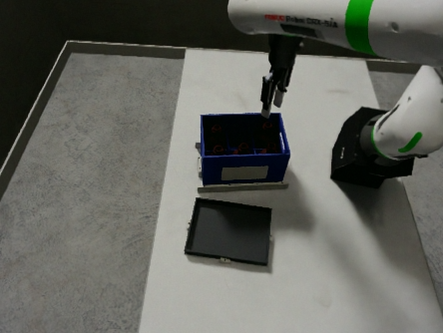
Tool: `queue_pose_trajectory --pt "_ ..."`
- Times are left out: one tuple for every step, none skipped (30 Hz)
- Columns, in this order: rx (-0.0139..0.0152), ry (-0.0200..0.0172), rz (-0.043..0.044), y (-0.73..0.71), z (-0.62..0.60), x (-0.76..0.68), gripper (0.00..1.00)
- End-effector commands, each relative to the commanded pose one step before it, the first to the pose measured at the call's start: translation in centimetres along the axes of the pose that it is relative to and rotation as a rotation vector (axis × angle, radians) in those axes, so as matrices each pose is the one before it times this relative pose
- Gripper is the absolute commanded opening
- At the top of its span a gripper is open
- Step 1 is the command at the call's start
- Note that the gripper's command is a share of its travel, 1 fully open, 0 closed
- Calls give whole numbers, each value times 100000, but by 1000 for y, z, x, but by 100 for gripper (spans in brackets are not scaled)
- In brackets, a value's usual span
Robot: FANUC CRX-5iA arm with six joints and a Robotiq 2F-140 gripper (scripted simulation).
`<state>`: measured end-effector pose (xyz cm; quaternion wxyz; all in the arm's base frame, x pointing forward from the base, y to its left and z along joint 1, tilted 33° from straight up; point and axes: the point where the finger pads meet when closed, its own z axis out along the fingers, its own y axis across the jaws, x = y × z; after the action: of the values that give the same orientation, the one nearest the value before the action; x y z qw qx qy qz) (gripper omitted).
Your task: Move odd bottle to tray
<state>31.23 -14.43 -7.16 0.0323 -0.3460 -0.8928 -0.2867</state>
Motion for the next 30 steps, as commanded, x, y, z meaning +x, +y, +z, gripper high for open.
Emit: queue_pose_trajectory --pt "47 -122 -35 -16 4 -50 44" --pt "0 0 0 0 39 0 44" --pt "0 0 0 0 46 0 44" --pt "0 0 0 0 53 0 44" --pt "0 -1 0 0 60 0 44" --pt "0 -1 0 0 67 0 44" --pt "0 -1 0 0 74 0 44" --pt "0 0 0 0 81 -1 44" --pt "-1 0 0 0 88 -1 44" --pt "0 0 0 0 0 0 44" --pt "0 0 0 0 0 0 44" --pt "0 0 0 0 94 -1 44" --pt "0 0 0 0 100 -1 44" --pt "1 0 0 0 106 0 44" --pt "0 0 0 0 112 -1 44" --pt "-1 0 0 0 117 -1 44" --pt "0 0 0 0 122 -1 44" --pt "1 0 0 0 126 -1 44" --pt "0 0 0 0 130 -1 44" --pt "-1 0 0 0 133 -1 44" --pt "0 0 0 0 135 -1 44" --pt "1 0 1 0 137 -1 44" --pt "-1 0 0 0 139 -2 44" --pt "0 0 0 0 140 -1 44" --pt "1 0 0 0 140 -1 44" --pt "0 0 0 0 139 -1 44" --pt "0 0 0 0 0 0 44" --pt "0 0 0 0 0 0 44" --pt "-1 0 0 0 139 -1 44" --pt "0 0 0 0 137 -1 44"
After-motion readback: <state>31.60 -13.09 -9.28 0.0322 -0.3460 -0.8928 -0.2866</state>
